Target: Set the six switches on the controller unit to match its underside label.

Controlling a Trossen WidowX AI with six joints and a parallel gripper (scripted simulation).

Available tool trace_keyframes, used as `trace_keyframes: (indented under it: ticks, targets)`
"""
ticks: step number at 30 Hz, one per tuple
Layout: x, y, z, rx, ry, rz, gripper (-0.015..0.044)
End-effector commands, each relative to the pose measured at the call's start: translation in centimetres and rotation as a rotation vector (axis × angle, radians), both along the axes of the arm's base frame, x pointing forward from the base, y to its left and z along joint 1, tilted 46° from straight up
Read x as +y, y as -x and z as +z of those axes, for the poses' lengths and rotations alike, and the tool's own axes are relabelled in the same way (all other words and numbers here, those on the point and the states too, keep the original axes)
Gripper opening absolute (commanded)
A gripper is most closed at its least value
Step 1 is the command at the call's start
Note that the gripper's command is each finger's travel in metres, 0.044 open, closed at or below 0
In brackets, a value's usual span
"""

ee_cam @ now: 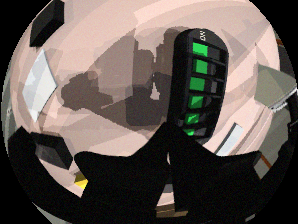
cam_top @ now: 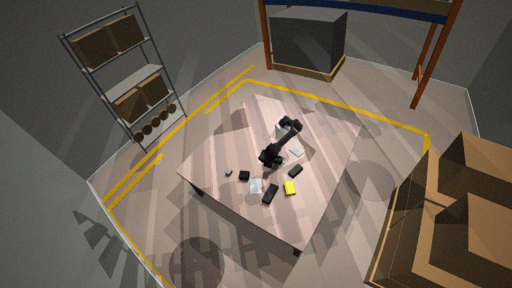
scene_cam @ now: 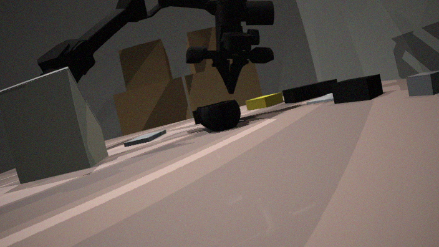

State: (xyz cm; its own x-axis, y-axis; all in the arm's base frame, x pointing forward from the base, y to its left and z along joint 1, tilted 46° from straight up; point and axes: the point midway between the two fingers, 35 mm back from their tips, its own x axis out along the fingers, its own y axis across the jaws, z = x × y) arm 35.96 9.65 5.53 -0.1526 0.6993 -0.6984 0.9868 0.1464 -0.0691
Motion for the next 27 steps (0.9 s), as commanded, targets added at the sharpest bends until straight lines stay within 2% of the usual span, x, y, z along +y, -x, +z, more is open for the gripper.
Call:
trace_keyframes:
  ticks: [1, 27]
  targets:
    - [-0.7, 0.7, -0.8, -0.025, -0.006, -0.036, 0.0]
    - [-5.0, 8.4, -5.7, -0.272, -0.021, -0.298, 0.0]
